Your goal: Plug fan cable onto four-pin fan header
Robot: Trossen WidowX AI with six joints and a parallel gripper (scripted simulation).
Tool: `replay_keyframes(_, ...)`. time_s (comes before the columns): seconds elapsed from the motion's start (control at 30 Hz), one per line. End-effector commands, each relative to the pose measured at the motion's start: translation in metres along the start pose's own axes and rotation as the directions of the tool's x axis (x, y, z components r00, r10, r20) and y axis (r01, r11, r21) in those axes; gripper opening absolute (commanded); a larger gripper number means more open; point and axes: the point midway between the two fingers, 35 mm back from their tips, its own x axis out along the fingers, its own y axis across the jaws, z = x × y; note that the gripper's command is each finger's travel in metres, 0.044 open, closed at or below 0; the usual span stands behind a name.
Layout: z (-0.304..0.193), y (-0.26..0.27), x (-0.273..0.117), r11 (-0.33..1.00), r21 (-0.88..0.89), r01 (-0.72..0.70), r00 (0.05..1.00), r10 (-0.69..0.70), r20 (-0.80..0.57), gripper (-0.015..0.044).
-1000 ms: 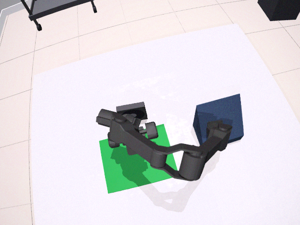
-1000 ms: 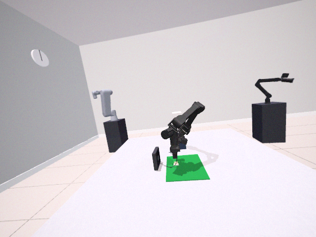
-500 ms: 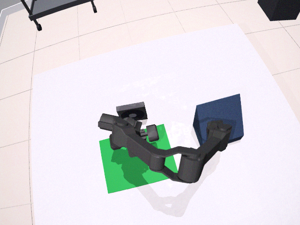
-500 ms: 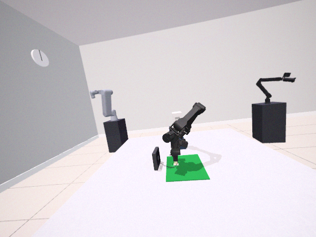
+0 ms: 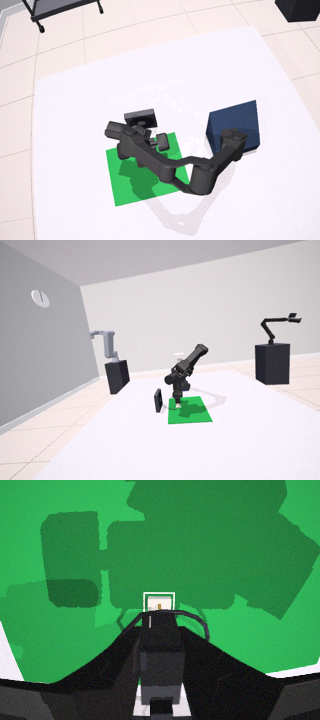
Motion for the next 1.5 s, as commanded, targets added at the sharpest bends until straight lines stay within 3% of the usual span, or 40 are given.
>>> replay_keyframes(0.0,0.001,-0.0026,-0.0004,1.0,0.001,0.005,1.0,-0.005,0.005,0.0)
replay_keyframes(1.47,0.0008,-0.002,0.0037,1.0,0.002,0.005,1.0,-0.005,0.005,0.0)
